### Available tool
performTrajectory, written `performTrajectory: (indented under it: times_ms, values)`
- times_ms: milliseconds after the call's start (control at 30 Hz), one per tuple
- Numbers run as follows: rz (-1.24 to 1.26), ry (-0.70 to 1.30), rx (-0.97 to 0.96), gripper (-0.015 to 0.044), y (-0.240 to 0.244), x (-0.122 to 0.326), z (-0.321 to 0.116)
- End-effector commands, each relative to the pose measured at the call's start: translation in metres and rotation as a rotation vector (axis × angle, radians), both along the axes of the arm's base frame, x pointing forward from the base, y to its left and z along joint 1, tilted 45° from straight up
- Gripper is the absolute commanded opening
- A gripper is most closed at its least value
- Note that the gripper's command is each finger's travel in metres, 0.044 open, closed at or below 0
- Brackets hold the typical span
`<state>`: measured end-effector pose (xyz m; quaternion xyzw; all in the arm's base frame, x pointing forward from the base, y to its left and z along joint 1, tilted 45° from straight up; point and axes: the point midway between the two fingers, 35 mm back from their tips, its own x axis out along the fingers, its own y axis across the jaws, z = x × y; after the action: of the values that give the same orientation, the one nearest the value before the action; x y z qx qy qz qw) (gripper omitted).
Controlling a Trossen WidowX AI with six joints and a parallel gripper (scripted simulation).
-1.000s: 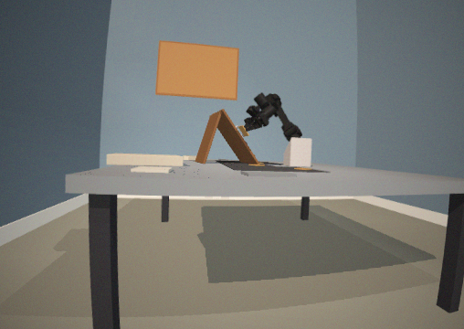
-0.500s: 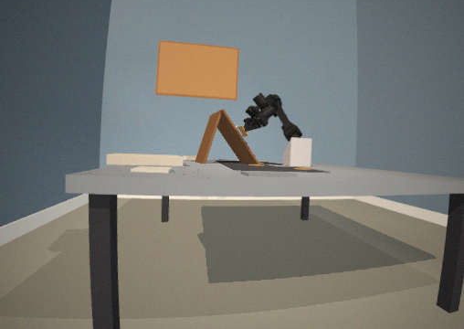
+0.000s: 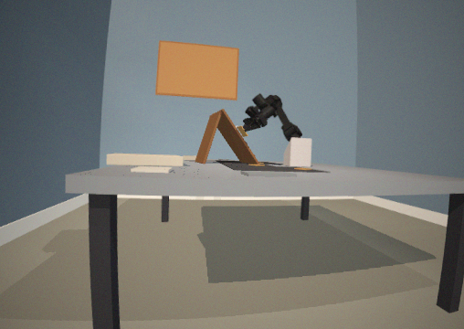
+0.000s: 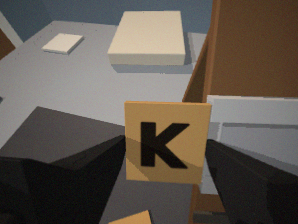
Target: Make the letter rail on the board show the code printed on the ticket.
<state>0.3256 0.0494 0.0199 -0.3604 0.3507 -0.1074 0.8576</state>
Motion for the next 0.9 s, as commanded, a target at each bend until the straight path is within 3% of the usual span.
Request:
performTrajectory:
  times_ms: [0,867]
  values:
    - [0.003,0.003,0.000,0.0000,-0.0022,-0.0011,0.0020]
    - [0.003,0.003,-0.001,0.0000,-0.0115,0.0000,0.0112]
